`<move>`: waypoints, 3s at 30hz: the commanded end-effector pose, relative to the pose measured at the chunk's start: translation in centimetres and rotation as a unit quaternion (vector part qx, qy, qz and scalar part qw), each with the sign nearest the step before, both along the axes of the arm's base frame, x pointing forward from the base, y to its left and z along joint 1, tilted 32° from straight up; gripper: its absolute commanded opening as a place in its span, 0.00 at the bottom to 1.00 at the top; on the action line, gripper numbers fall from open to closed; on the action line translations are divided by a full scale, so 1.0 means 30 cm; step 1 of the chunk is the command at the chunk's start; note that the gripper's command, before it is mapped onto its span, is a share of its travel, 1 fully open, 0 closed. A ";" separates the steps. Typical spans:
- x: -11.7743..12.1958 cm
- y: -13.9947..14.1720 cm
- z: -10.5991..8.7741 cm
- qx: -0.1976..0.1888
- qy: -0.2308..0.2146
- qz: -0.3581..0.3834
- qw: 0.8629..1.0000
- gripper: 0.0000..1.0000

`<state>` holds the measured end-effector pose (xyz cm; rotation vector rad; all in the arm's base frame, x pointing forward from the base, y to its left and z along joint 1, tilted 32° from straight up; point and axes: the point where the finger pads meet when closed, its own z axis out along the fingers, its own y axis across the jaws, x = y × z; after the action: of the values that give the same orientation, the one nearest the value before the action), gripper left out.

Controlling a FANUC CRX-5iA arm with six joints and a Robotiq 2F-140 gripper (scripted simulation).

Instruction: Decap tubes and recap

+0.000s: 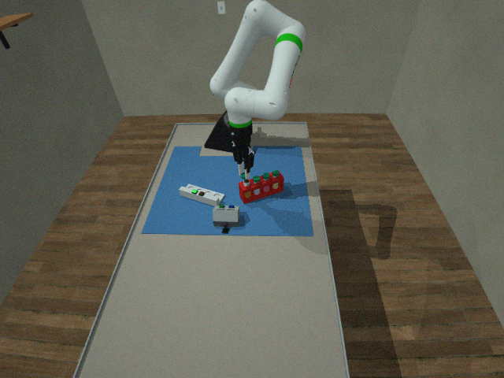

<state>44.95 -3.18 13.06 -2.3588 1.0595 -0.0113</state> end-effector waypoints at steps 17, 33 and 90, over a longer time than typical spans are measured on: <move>0.027 0.058 -0.058 -0.002 0.001 -0.001 1.000 0.00; 0.029 0.063 -0.066 -0.002 0.001 -0.001 1.000 0.00; 0.037 0.080 -0.098 0.006 0.016 -0.029 0.999 0.35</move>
<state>46.04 -0.80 10.19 -2.3256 1.1383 0.0125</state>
